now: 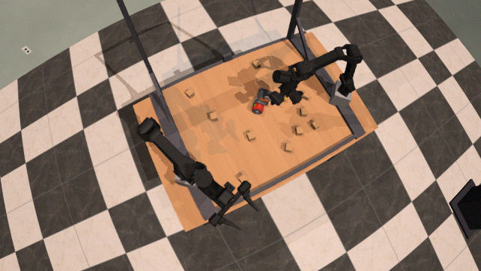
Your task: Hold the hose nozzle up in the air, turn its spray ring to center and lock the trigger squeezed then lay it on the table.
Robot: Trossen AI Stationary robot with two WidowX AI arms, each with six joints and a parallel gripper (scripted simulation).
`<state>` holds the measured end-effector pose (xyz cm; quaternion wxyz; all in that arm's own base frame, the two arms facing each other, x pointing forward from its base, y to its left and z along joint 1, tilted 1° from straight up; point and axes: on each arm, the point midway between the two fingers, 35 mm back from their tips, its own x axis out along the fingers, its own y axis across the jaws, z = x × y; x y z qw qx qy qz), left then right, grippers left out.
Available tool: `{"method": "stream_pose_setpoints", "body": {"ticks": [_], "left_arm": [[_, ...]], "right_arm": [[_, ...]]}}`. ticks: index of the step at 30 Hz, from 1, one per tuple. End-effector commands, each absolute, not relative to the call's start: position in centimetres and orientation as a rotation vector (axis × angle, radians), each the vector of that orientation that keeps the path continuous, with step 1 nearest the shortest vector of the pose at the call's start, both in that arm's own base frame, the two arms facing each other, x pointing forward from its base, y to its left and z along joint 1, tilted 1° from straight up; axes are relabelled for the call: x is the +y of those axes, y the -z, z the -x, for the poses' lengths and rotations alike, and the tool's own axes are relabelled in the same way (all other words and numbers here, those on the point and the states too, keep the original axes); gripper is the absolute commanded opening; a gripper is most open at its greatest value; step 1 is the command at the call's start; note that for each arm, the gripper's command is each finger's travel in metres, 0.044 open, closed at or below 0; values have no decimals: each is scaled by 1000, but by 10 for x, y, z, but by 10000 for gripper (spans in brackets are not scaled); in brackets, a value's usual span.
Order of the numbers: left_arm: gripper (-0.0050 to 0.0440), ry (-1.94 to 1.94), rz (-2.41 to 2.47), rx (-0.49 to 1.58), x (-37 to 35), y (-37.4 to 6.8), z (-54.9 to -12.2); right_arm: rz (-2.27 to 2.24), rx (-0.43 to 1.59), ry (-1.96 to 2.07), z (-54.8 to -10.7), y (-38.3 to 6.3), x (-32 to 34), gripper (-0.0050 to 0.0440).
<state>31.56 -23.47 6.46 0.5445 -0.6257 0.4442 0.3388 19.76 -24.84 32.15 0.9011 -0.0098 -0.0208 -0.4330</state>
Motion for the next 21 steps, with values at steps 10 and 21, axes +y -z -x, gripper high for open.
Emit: {"method": "stream_pose_setpoints", "body": {"ticks": [10, 21], "left_arm": [[367, -1184, 1574, 988, -268, -25, -282], [367, -1474, 1596, 824, -282, 9, -245]], "right_arm": [[28, -59, 892, -197, -329, -247, 406], [28, -59, 892, -197, -329, -247, 406]]}}
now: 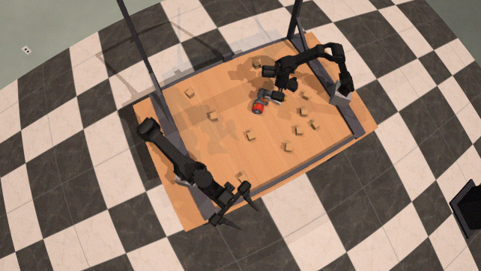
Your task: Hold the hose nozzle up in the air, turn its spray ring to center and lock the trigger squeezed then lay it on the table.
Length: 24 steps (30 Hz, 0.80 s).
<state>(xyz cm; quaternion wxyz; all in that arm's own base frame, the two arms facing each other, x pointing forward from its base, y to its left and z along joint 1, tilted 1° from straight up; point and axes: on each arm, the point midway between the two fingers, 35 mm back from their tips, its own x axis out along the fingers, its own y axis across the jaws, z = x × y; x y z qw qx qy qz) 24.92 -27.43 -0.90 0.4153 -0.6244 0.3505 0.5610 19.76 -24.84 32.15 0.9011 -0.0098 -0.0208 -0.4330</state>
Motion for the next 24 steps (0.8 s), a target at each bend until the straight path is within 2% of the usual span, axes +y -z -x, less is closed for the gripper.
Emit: {"method": "stream_pose_setpoints", "body": {"ticks": [1, 13, 24], "left_arm": [[367, -1474, 1596, 824, -282, 9, -245], [367, -1433, 1597, 854, -279, 5, -252], [367, -1434, 1594, 853, -275, 29, -251]], "right_arm": [[28, -59, 892, -197, -329, -247, 406], [28, -59, 892, -197, -329, -247, 406], [28, -59, 892, -197, -329, -247, 406]]}}
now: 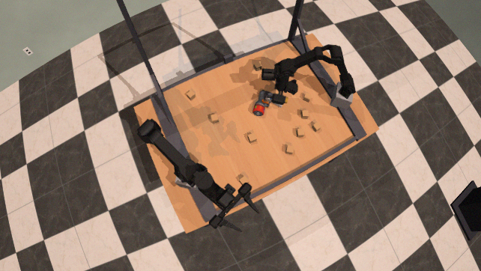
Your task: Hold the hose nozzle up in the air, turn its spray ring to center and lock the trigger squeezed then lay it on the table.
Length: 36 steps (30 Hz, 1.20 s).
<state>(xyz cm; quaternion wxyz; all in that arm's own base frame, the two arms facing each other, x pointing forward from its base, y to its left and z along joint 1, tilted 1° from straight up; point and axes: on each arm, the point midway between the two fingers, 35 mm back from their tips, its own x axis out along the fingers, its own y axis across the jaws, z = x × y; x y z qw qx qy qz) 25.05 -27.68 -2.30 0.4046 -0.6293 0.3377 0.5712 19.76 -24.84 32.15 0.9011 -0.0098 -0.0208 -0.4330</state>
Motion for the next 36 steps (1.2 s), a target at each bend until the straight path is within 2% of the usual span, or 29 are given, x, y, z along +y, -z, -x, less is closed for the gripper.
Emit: {"method": "stream_pose_setpoints", "body": {"ticks": [1, 25, 26, 36], "left_arm": [[367, -1434, 1594, 853, -275, 31, -251], [367, -1434, 1589, 851, -275, 58, -254], [170, -1435, 1588, 850, -274, 58, -254], [170, -1435, 1588, 850, -274, 58, -254]], "right_arm": [[28, -59, 892, -197, -329, -247, 406], [28, -59, 892, -197, -329, -247, 406], [28, -59, 892, -197, -329, -247, 406], [28, -59, 892, -197, -329, -247, 406]]}}
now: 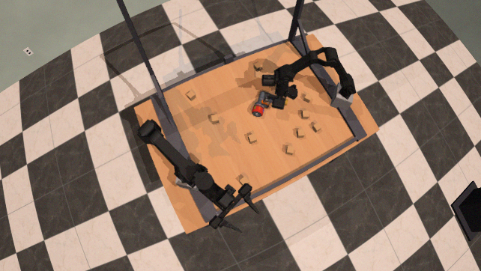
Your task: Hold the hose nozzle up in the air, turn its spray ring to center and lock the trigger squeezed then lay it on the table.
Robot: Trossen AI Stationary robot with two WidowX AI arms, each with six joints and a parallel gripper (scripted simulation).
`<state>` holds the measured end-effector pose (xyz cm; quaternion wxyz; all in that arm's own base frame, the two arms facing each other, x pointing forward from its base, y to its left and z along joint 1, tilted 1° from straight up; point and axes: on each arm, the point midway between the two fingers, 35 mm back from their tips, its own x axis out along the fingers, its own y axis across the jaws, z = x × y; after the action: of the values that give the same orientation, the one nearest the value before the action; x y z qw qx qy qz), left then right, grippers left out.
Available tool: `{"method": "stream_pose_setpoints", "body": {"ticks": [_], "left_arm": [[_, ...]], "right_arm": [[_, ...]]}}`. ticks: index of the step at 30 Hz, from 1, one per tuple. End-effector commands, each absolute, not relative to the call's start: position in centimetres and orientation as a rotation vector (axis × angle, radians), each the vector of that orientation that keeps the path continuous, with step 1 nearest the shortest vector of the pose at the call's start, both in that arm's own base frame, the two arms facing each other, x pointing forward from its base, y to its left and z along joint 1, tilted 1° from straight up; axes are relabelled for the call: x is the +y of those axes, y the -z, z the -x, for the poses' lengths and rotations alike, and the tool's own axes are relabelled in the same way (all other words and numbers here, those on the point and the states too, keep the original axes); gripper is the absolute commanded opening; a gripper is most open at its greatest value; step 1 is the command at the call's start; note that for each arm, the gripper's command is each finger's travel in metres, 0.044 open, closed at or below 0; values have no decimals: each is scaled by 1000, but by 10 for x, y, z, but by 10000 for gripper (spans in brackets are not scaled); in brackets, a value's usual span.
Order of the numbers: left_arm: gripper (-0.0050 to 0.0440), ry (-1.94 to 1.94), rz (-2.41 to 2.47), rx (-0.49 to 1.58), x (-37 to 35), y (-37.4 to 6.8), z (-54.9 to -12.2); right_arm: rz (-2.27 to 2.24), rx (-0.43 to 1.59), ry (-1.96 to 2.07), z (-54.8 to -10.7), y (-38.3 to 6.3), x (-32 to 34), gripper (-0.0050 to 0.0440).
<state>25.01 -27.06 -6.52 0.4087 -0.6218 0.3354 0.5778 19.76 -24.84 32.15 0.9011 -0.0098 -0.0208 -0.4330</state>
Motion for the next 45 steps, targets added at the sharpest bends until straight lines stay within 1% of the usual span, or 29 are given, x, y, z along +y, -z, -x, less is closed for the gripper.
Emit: {"method": "stream_pose_setpoints", "body": {"ticks": [1, 12, 13, 24, 27, 29, 41, 44, 45], "left_arm": [[170, -1435, 1588, 850, -274, 58, -254], [170, -1435, 1588, 850, -274, 58, -254], [170, -1387, 1547, 893, -274, 58, -255], [170, -1248, 1430, 1011, -273, 56, -257], [170, -1272, 1452, 991, -274, 56, -257], [170, -1208, 1399, 1041, -274, 55, -258], [170, -1050, 1275, 1146, -274, 51, -263], [170, -1076, 1296, 1130, -274, 52, -262], [170, -1024, 1254, 1161, -275, 51, -263]], "right_arm": [[28, -59, 892, -197, -329, -247, 406], [28, -59, 892, -197, -329, -247, 406], [28, -59, 892, -197, -329, -247, 406], [28, -59, 892, -197, -329, -247, 406], [28, -59, 892, -197, -329, -247, 406], [28, -59, 892, -197, -329, -247, 406], [28, -59, 892, -197, -329, -247, 406], [28, -59, 892, -197, -329, -247, 406], [28, -59, 892, -197, -329, -247, 406]]}}
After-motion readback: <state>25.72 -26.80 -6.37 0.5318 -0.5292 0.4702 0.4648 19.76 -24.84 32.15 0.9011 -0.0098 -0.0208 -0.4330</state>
